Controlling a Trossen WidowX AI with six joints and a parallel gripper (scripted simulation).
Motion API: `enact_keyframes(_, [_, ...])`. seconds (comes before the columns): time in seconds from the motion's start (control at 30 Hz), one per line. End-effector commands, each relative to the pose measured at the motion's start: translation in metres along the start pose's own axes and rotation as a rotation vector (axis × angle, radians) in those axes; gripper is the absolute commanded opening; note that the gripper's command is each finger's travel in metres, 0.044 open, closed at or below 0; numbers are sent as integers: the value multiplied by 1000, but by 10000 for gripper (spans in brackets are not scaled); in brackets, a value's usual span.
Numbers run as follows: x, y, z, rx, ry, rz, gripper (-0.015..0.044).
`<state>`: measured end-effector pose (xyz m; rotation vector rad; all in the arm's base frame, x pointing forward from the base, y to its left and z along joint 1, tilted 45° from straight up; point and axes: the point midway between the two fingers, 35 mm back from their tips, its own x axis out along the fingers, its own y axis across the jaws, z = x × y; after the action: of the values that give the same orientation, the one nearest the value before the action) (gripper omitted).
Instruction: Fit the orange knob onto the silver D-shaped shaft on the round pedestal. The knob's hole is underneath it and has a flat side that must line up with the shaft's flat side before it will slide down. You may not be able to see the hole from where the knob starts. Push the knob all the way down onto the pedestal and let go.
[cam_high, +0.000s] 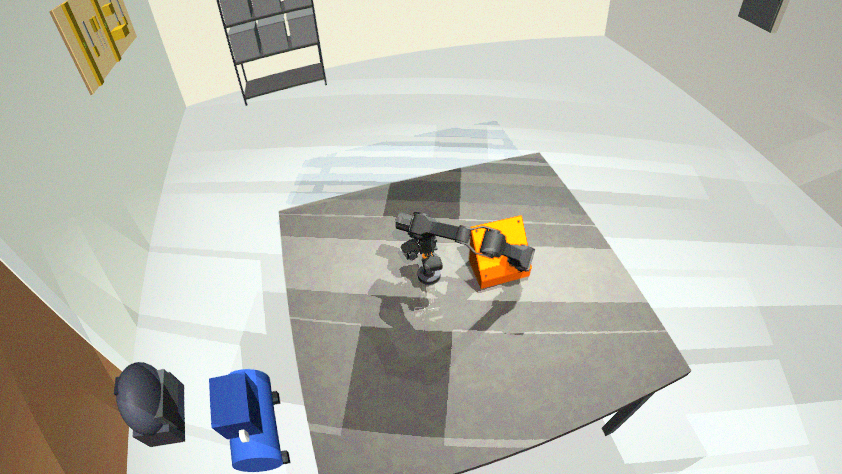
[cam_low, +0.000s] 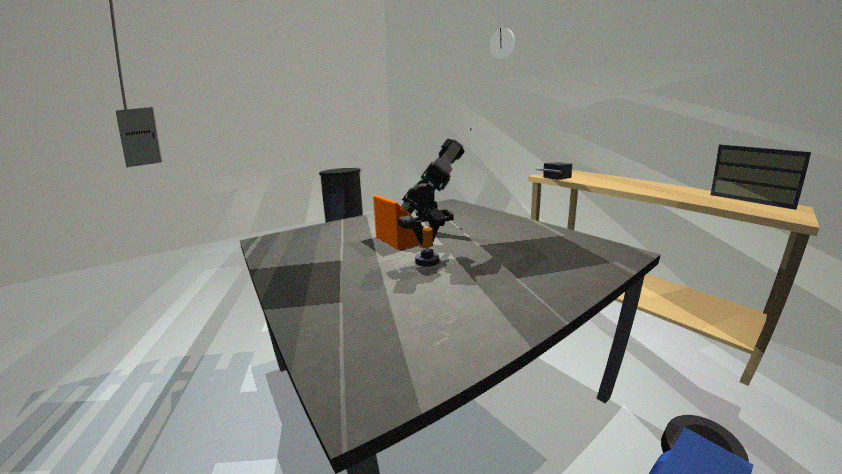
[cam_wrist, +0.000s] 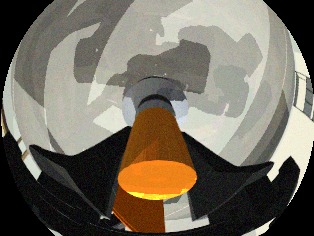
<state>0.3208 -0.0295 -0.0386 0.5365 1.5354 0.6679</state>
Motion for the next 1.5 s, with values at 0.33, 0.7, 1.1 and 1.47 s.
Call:
enact_keyframes(0.33, [-5,0,2,29,-3,1,0])
enact_keyframes(0.7, [-2,-1,0,213,-3,1,0])
enact_keyframes(1.1, [0,0,1,213,-3,1,0])
enact_keyframes(1.47, [-4,0,1,213,-3,1,0])
